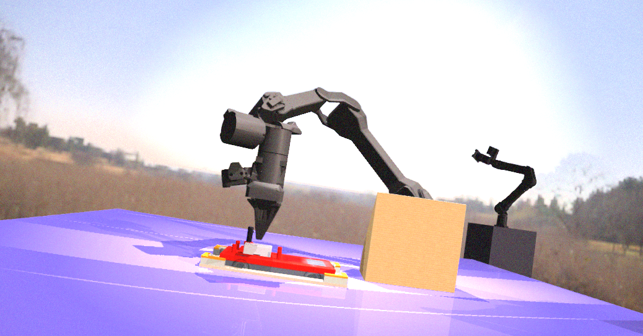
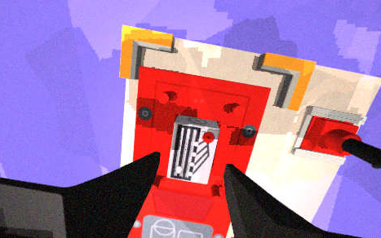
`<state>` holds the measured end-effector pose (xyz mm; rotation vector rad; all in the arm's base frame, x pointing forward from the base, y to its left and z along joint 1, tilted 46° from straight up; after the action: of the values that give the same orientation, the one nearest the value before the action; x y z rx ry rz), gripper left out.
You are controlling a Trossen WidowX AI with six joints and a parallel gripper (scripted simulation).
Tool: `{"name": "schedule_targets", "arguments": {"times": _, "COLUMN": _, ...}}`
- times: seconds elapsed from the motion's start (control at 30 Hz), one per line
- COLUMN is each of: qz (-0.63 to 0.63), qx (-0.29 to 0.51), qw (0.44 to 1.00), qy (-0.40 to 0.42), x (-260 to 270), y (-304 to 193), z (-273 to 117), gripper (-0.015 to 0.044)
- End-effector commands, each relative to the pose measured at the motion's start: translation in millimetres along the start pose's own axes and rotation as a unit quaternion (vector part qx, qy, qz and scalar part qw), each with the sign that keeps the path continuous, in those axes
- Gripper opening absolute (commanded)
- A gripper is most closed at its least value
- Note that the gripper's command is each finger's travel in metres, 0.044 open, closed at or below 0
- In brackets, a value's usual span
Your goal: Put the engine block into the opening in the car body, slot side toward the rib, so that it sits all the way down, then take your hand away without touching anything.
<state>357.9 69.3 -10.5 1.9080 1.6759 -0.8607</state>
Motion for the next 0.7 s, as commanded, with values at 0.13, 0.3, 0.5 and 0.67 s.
{"name": "schedule_targets", "arguments": {"times": 0.13, "qz": 0.003, "qx": 0.001, "qw": 1.0, "qy": 0.002, "x": 0.2, "y": 0.1, "z": -0.6, "gripper": 0.0046}}
{"name": "schedule_targets", "arguments": {"times": 0.3, "qz": 0.003, "qx": 0.001, "qw": 1.0, "qy": 0.002, "x": 0.2, "y": 0.1, "z": -0.6, "gripper": 0.0}}
{"name": "schedule_targets", "arguments": {"times": 0.5, "qz": 0.002, "qx": 0.001, "qw": 1.0, "qy": 0.001, "x": 0.1, "y": 0.2, "z": -0.4, "gripper": 0.0}}
{"name": "schedule_targets", "arguments": {"times": 0.67, "qz": 0.003, "qx": 0.001, "qw": 1.0, "qy": 0.002, "x": 0.2, "y": 0.1, "z": -0.6, "gripper": 0.0}}
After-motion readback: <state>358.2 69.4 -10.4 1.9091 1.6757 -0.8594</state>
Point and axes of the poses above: the point midway between the two fingers, 35 mm back from their tips, its own z axis out along the fingers, its own x axis across the jaws, y = z × x, the point moved 9 cm from there along -z, back along the fingers, and after that the axes turned 2 degrees about -z, right-handed, at the moved point
